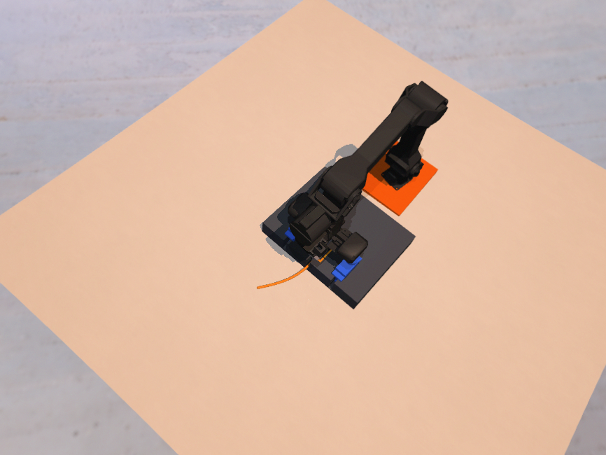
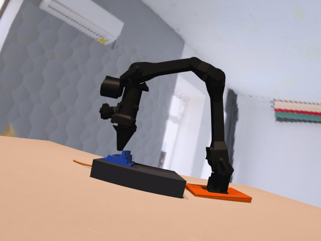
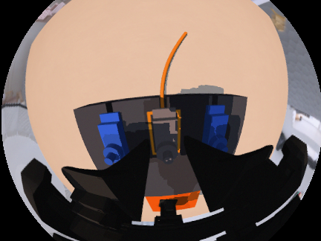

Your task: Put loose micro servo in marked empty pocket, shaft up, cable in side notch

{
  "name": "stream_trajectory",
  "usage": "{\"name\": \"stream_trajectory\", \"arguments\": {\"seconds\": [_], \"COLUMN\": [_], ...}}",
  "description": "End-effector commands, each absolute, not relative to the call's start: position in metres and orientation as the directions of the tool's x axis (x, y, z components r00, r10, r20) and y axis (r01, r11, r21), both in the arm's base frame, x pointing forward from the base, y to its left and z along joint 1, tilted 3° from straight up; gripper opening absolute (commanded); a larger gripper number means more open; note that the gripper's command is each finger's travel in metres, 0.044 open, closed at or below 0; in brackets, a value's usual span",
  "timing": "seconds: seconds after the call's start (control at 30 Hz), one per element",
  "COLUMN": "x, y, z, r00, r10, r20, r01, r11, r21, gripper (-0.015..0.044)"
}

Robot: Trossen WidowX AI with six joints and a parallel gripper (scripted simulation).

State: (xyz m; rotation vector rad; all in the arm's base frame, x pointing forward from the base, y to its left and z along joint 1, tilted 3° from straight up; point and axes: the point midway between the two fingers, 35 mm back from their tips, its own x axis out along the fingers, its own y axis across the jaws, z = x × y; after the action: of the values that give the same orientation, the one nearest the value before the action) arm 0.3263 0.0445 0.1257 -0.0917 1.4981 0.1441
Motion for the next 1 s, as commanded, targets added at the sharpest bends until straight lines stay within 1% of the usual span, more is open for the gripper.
{"name": "stream_trajectory", "arguments": {"seconds": [0.0,0.03,0.17,0.33,0.37,0.47,0.63,0.83,0.97], "x": [0.325,0.326,0.308,0.252,0.239,0.218,0.219,0.222,0.222], "y": [0.044,0.044,0.041,0.031,0.029,0.026,0.026,0.025,0.025], "z": [0.134,0.134,0.144,0.176,0.182,0.189,0.194,0.230,0.232], "r00": [0.076,0.076,0.074,0.072,0.070,0.068,0.073,0.108,0.109], "r10": [0.039,0.039,0.040,0.036,0.036,0.037,0.038,0.040,0.041], "r20": [-0.996,-0.996,-0.996,-0.997,-0.997,-0.997,-0.997,-0.993,-0.993], "r01": [-0.152,-0.152,-0.152,-0.159,-0.156,-0.152,-0.151,-0.148,-0.148], "r11": [0.988,0.988,0.988,0.987,0.987,0.988,0.988,0.989,0.989], "r21": [0.027,0.027,0.028,0.024,0.025,0.027,0.026,0.024,0.024], "gripper": [0.0187,0.0187,0.0292,0.0424,0.0440,0.0440,0.0440,0.0440,0.0440]}}
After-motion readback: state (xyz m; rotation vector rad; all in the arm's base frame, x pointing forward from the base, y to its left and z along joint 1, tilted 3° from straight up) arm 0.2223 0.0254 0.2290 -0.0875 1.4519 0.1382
